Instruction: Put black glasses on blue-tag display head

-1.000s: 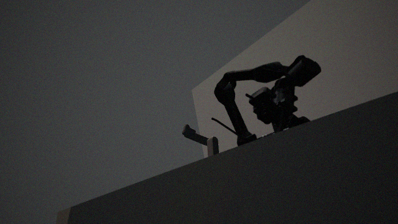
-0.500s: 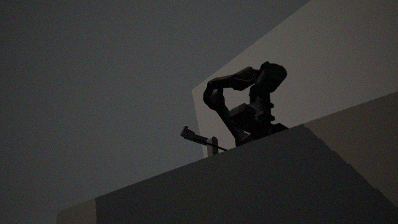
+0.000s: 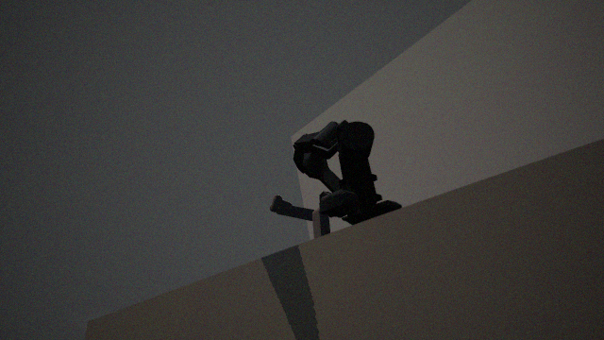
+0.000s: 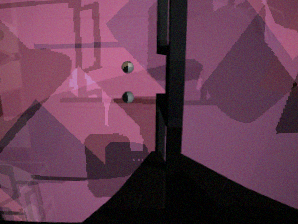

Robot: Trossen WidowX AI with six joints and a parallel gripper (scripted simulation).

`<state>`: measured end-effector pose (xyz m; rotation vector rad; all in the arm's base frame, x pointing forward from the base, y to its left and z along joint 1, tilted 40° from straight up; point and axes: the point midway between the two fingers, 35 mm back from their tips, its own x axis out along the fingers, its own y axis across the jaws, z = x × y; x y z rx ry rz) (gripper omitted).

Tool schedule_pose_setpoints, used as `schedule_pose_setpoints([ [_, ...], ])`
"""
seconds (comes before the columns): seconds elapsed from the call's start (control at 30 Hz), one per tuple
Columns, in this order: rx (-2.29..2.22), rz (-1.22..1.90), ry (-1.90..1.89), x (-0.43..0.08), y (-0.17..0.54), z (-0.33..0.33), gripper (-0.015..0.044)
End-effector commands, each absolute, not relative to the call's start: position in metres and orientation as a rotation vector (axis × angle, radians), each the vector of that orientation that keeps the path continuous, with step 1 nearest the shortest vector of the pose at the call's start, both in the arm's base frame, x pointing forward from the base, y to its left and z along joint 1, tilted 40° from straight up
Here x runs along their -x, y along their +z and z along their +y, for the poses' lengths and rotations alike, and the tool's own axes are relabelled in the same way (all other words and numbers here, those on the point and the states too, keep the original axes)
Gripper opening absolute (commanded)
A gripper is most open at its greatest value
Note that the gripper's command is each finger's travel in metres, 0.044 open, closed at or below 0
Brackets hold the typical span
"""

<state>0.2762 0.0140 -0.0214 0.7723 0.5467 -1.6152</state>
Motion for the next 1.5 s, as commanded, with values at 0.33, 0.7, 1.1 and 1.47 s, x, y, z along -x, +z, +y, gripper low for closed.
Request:
schedule_pose_setpoints([
  [0.33,-0.78,0.625,-1.64,-0.272,-0.025,-0.005,0.0],
  [0.7,-0.76,0.603,-1.64,-0.272,-0.03,-0.012,0.0],
  [1.1,-0.759,0.603,-1.64,-0.27,-0.036,-0.018,0.0],
  [1.47,-0.759,0.602,-1.64,-0.27,-0.042,-0.024,0.0],
])
